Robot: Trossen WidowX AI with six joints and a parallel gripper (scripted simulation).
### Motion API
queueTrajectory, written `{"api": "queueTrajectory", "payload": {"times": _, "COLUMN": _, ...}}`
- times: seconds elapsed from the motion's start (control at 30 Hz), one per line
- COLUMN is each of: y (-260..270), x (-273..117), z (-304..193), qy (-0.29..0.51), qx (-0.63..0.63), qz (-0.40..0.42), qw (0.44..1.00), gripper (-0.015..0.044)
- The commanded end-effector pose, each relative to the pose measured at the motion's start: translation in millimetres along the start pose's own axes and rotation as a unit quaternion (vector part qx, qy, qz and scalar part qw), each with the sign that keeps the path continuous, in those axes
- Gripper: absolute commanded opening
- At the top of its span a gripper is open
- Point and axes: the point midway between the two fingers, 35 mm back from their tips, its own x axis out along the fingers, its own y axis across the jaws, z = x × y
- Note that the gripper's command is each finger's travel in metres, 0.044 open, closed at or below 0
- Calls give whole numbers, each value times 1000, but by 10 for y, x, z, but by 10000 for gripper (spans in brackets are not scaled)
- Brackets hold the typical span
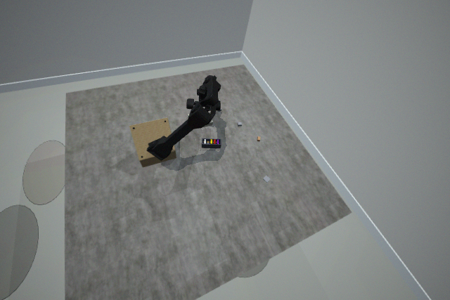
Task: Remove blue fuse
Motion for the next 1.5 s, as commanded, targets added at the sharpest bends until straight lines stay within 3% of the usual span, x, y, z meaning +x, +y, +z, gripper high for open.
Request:
{"api": "queueTrajectory", "payload": {"times": 0.0, "y": 101, "x": 6, "z": 182, "qy": -1, "qx": 2, "qz": 0, "qw": 1000, "gripper": 0}}
{"api": "queueTrajectory", "payload": {"times": 1.07, "y": 139, "x": 421, "z": 245, "qy": 0, "qx": 2, "qz": -1, "qw": 1000, "gripper": 0}}
{"api": "queueTrajectory", "payload": {"times": 1.47, "y": 136, "x": 387, "z": 252, "qy": -1, "qx": 4, "qz": 1, "qw": 1000, "gripper": 315}}
